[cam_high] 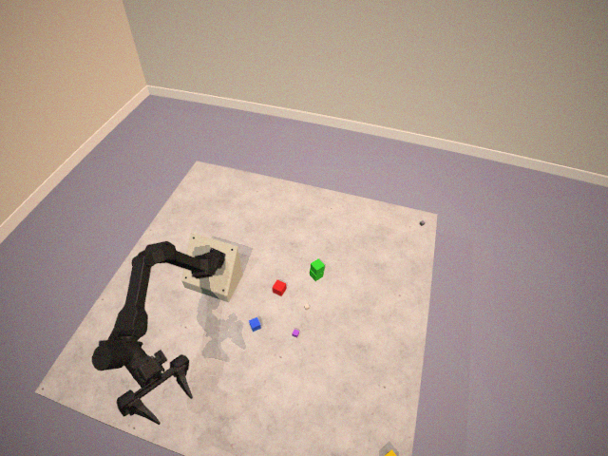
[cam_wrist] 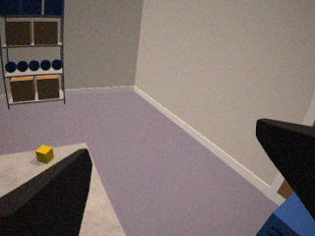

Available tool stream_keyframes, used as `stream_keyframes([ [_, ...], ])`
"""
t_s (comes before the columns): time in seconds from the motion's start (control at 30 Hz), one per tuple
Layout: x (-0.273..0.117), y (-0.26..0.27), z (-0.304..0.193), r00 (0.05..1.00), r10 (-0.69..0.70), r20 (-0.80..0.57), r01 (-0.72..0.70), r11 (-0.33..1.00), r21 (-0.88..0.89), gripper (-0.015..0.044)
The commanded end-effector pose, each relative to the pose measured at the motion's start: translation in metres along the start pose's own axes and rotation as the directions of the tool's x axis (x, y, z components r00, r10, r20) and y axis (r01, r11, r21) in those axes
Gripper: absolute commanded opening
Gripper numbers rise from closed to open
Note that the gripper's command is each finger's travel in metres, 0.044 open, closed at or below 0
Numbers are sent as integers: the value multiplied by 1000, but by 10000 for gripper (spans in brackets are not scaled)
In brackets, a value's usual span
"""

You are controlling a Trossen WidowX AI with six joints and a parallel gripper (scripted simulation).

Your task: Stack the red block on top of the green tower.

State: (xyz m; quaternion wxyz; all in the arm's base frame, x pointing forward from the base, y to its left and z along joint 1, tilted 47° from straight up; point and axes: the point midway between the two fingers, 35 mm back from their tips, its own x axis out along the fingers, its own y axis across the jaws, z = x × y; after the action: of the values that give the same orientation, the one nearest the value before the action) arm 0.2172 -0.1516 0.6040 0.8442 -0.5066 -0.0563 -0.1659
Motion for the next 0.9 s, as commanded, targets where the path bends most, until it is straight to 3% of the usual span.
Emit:
stream_keyframes([
  [0.0,22,21,-24,998,51,-35,-46,990,137,440],
  [0.17,47,56,-52,988,131,-86,-98,944,317,440],
  [0.43,92,160,-96,915,355,-191,-163,760,630,440],
  [0.67,107,267,-109,788,565,-246,-188,601,777,440],
  [0.87,98,360,-111,629,716,-303,-165,504,848,440],
])
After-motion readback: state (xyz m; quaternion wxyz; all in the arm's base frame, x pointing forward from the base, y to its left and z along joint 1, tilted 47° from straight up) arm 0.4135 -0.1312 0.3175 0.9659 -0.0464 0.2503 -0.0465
